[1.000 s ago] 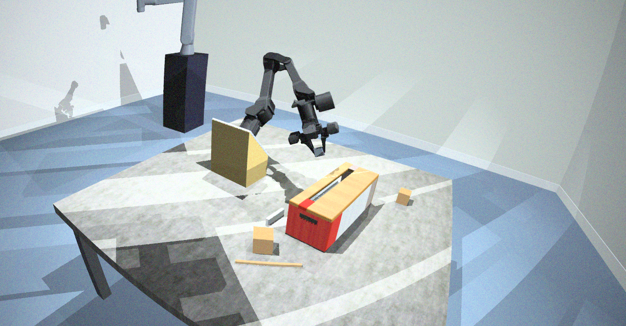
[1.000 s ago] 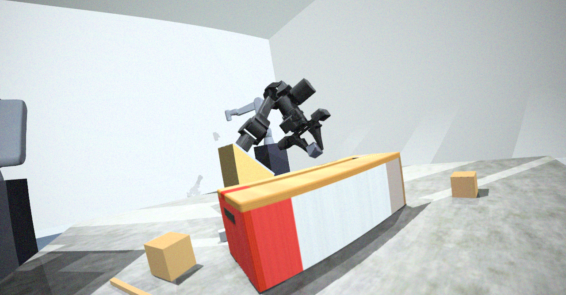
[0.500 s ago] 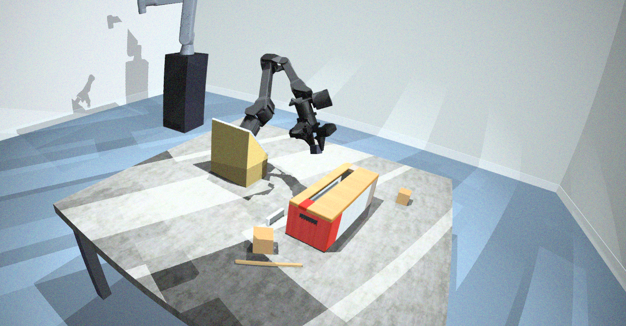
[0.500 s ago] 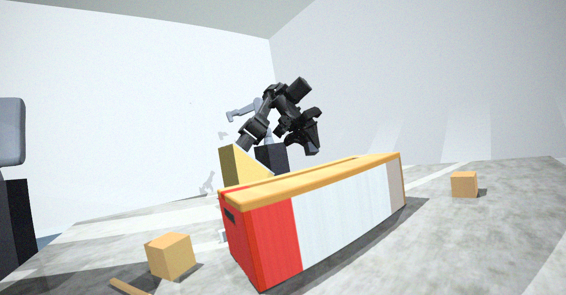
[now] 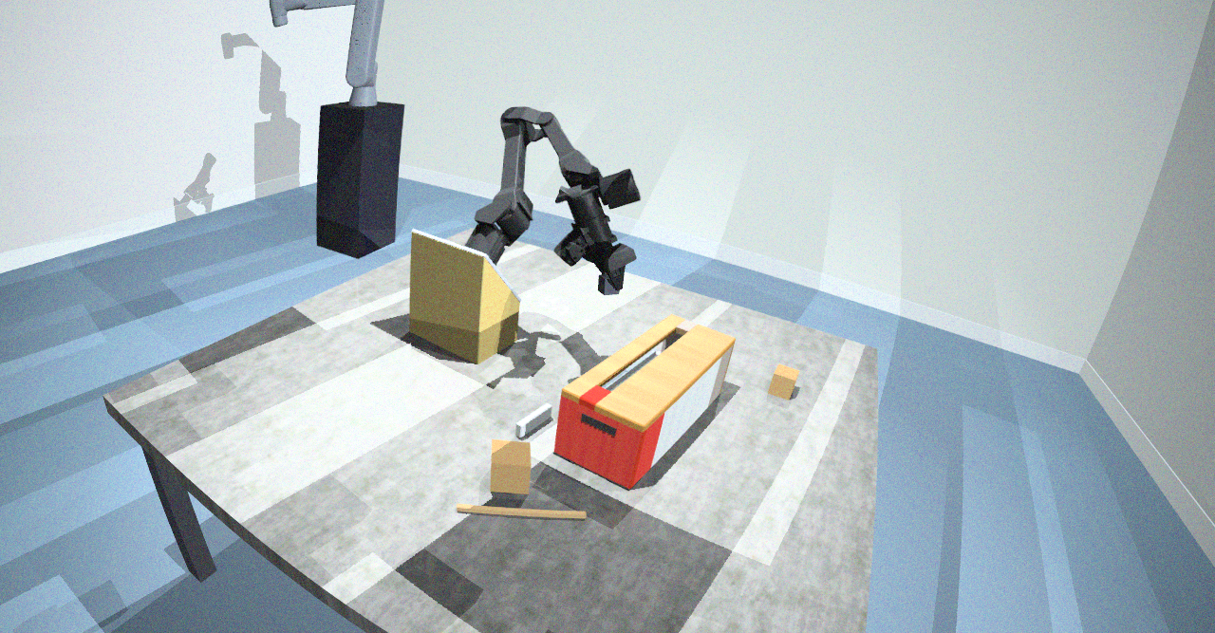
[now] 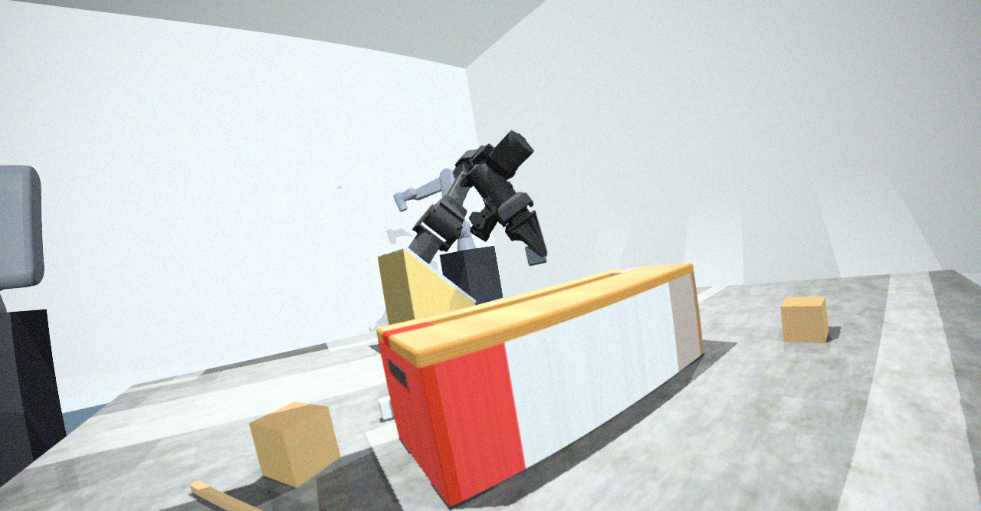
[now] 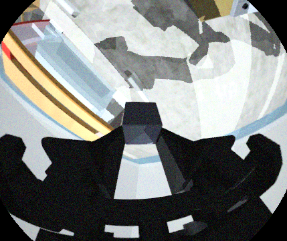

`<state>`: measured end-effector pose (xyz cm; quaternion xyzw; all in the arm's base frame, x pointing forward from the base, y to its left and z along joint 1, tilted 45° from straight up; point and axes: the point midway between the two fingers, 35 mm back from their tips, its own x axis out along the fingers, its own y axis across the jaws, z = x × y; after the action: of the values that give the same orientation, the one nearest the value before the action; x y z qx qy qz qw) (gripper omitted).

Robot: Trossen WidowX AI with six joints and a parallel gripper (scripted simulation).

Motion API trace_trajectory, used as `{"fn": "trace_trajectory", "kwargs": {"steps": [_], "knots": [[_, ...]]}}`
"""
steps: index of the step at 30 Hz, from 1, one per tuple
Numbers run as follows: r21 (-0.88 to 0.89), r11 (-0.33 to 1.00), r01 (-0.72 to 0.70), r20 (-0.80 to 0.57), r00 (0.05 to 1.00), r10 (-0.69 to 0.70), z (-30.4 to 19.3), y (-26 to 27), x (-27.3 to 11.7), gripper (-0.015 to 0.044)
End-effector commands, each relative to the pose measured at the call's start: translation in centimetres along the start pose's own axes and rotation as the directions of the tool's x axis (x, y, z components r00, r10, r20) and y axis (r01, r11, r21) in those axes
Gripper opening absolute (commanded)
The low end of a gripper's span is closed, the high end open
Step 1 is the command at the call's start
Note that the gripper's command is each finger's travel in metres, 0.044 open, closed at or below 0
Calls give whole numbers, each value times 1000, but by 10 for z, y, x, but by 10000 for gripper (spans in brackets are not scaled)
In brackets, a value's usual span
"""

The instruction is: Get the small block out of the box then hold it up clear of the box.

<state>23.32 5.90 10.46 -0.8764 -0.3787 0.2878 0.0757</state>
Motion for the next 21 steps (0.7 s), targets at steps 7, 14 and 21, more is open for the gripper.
{"fn": "trace_trajectory", "kwargs": {"steps": [7,14,21], "knots": [[273,962,15,-22,1000,-10,0,-4,-5,0],[273,962,15,-22,1000,-10,0,-4,-5,0],[273,962,15,-22,1000,-10,0,-4,-5,0]]}}
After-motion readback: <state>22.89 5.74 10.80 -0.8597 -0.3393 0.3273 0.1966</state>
